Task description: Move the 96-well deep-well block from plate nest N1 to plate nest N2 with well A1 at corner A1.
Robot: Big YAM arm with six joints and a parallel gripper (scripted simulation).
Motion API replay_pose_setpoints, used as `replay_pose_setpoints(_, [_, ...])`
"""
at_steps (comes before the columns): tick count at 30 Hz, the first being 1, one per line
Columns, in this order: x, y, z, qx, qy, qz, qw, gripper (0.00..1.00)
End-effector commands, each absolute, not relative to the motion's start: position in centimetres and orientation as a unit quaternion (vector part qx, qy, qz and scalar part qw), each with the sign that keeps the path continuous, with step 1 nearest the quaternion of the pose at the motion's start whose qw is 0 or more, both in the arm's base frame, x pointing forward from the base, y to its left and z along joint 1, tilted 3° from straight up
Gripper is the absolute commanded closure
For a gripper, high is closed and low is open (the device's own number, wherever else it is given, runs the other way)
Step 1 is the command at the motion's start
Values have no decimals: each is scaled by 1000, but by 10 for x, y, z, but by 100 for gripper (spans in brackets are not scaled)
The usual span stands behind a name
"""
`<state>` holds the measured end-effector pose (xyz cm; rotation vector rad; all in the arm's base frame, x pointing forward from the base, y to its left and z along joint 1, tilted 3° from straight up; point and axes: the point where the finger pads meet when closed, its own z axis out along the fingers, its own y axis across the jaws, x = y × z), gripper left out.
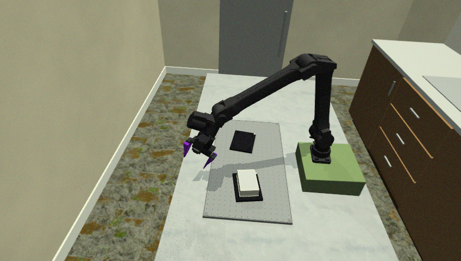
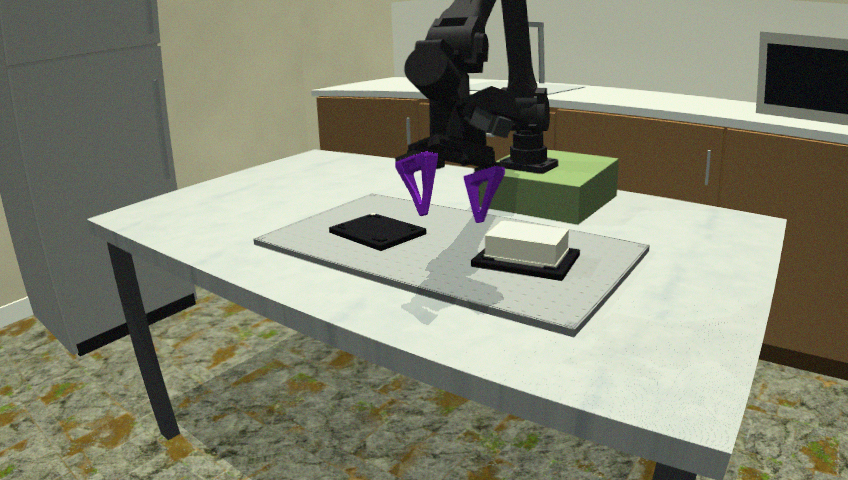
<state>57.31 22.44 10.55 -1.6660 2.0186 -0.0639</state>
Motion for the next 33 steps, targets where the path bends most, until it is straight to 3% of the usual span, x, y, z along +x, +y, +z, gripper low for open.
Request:
replay_pose_setpoints(1, [585, 239, 162, -635, 716, -42, 286, 0])
replay_pose_setpoints(3, [566, 228, 135, -636, 725, -35, 261, 0])
replay_pose_setpoints(9, [539, 237, 122, -631, 727, -33, 270, 0])
replay_pose_setpoints(11, [524, 235, 115, -659, 715, -31, 230, 0])
replay_pose_setpoints(14, [530, 243, 136, -676, 700, -41, 226, 0])
replay_pose_setpoints(15, [505, 234, 108, -679, 705, -31, 200, 0])
replay_pose_setpoints(19, [501, 237, 107, -678, 703, -35, 212, 0])
replay_pose_setpoints(22, [501, 242, 124, -703, 686, -40, 186, 0])
replay_pose_setpoints(25, [467, 232, 95, -717, 682, -29, 142, 0])
replay_pose_setpoints(31, [444, 232, 87, -708, 688, -31, 154, 0])
replay_pose_setpoints(33, [428, 227, 82, -734, 669, -28, 115, 0])
